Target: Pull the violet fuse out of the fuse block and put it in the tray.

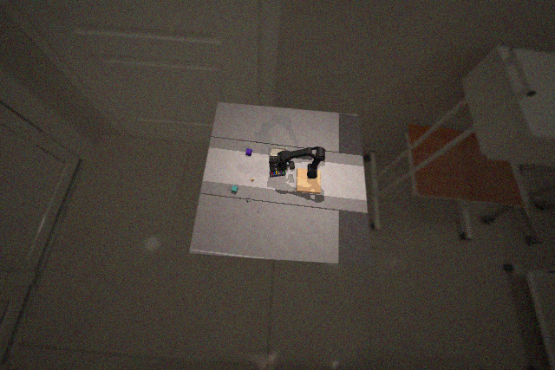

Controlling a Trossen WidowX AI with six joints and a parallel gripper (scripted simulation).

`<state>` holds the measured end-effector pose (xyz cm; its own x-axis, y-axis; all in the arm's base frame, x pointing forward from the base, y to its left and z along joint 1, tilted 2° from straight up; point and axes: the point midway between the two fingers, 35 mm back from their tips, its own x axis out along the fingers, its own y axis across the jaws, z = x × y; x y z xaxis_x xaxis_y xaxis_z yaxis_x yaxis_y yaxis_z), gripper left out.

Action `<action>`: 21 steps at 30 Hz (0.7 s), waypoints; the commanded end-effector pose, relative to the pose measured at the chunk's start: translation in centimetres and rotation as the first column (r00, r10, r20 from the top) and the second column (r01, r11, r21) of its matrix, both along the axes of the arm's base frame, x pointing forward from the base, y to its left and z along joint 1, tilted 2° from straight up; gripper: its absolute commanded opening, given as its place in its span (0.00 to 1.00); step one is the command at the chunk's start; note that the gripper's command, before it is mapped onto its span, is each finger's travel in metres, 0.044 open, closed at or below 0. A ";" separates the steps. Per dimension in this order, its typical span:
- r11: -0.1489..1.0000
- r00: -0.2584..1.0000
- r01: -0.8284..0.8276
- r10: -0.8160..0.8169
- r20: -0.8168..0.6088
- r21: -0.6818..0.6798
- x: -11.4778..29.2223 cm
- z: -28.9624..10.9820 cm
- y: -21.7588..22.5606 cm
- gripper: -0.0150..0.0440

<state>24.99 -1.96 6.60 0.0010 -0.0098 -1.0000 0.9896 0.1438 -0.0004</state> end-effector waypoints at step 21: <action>1.000 1.000 -0.002 0.002 -0.002 -0.003 -0.1 2.4 0.0 0.25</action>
<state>24.98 -1.94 8.51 0.0000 -0.0097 -1.0000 0.9895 0.1447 -0.0014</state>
